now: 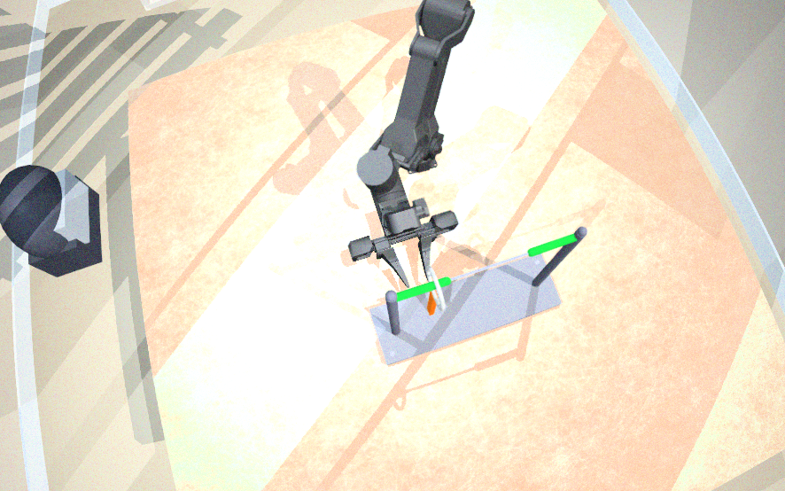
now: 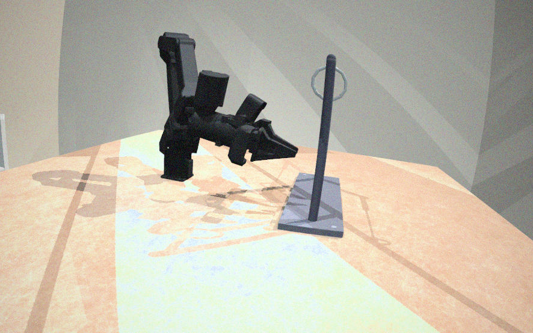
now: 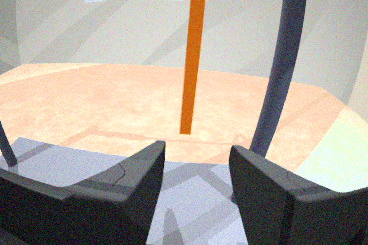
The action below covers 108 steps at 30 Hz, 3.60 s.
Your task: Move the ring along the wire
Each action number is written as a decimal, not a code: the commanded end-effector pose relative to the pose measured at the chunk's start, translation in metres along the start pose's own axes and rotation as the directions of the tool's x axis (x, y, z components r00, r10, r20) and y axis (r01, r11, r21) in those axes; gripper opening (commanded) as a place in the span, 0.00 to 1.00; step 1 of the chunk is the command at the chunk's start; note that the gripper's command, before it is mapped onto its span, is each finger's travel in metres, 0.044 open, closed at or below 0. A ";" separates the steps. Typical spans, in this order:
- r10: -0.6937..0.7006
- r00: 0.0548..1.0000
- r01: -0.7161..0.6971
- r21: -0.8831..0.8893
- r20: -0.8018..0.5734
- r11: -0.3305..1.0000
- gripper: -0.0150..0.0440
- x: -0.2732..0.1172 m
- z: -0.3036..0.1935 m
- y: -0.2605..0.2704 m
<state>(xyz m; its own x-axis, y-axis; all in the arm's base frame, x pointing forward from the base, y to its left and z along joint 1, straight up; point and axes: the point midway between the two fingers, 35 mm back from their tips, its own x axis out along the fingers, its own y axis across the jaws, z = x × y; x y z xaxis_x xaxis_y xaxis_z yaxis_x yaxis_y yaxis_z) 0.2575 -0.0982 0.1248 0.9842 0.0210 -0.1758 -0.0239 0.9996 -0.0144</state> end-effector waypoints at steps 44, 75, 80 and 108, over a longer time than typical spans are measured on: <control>-0.004 1.000 0.003 0.004 0.019 1.000 0.53 0.066 0.014 0.002; 0.000 1.000 0.000 0.002 0.022 1.000 0.44 0.082 0.011 0.005; 0.000 1.000 0.000 0.002 0.022 1.000 0.28 0.082 0.011 0.005; 0.002 1.000 -0.002 0.005 0.023 1.000 0.00 0.078 0.033 0.007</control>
<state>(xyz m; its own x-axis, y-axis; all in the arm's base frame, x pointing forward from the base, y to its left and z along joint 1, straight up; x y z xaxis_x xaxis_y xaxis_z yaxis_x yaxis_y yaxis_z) 0.3401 -0.0886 0.1422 0.9881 0.0269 -0.1512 -0.0293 0.9995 -0.0132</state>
